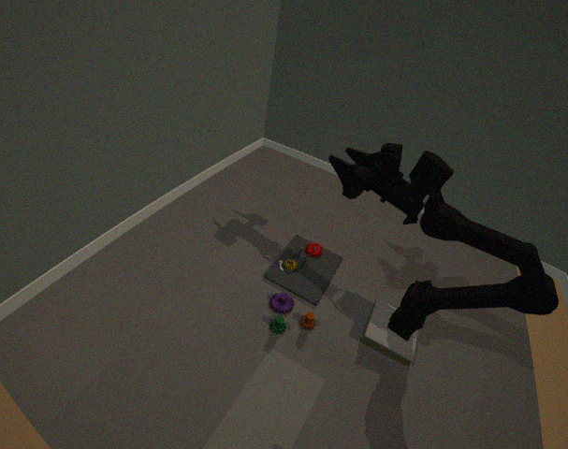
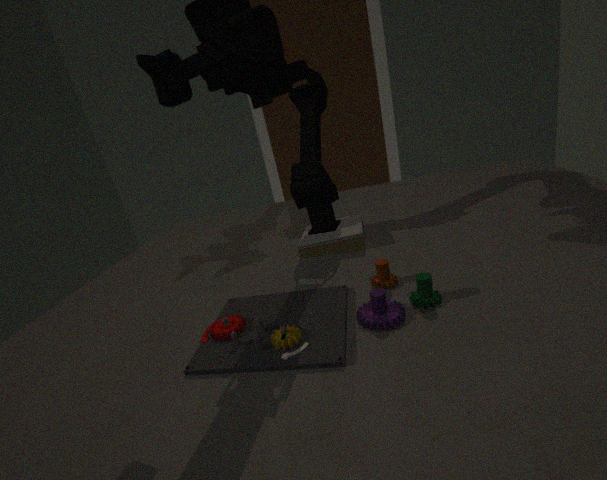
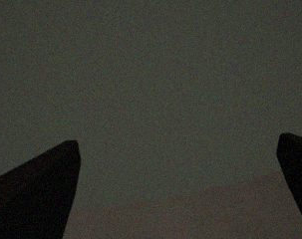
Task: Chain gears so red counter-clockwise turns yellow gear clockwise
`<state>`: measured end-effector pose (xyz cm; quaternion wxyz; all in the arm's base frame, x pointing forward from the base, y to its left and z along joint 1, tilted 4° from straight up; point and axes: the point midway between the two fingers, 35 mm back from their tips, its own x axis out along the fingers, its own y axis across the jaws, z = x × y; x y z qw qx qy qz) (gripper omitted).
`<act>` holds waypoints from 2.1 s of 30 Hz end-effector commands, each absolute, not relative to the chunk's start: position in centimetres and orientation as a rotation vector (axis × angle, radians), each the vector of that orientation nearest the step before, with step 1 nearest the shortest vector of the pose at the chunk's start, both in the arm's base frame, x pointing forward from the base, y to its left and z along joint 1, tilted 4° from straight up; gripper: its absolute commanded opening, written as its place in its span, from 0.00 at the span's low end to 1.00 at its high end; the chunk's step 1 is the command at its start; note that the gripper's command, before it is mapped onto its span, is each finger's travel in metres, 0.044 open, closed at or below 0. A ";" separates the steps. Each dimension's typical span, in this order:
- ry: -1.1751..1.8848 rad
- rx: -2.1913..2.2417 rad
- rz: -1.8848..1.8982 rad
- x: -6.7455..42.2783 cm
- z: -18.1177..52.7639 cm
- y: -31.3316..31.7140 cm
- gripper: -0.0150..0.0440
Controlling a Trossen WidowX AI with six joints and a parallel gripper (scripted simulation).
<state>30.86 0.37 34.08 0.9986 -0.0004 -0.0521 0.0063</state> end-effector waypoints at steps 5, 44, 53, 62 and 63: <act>0.133 0.009 0.104 33.8 30.2 3.6 1.00; 1.540 -0.495 0.424 25.9 4.5 21.5 1.00; 1.540 -0.495 0.424 25.9 3.0 21.4 1.00; 1.540 -0.495 0.424 25.8 2.0 21.3 1.00; 1.540 -0.495 0.424 25.8 2.0 21.3 1.00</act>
